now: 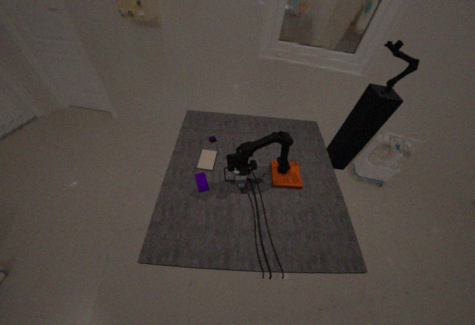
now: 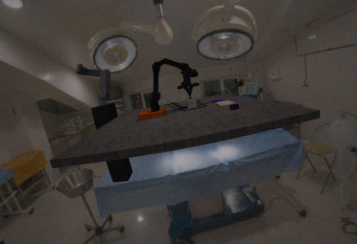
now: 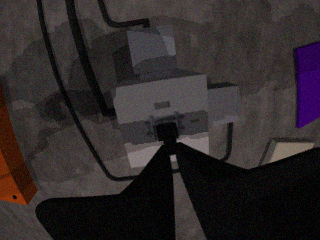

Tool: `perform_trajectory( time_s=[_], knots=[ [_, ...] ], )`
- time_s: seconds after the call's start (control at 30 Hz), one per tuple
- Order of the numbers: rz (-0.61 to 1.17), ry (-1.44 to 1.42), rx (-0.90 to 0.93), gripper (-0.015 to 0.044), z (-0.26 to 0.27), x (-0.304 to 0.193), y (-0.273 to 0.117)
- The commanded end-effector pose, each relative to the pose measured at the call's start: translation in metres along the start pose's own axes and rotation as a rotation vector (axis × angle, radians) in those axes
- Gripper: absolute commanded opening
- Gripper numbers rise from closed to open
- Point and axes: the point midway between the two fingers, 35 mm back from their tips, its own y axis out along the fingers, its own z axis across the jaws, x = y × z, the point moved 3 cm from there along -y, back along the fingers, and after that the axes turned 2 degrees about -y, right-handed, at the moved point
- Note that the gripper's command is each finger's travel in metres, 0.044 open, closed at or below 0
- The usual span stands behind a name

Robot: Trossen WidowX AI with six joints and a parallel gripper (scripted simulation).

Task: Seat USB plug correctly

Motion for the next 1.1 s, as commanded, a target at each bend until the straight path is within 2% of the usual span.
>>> perform_trajectory(
  time_s=[0.0, 0.83, 0.97, 1.07],
  knots=[
    [0.002, 0.004, 0.001, 0.0, -0.0003, 0.0001, 0.0021],
    [0.002, 0.004, 0.001, 0.0, -0.0003, 0.0001, 0.0021],
    [0.0, 0.0, -0.001, 0.0095, -0.0002, 0.0, 0.0002],
    [0.0, 0.0, -0.001, 0.0095, -0.0002, 0.0, 0.0002]
  ],
)
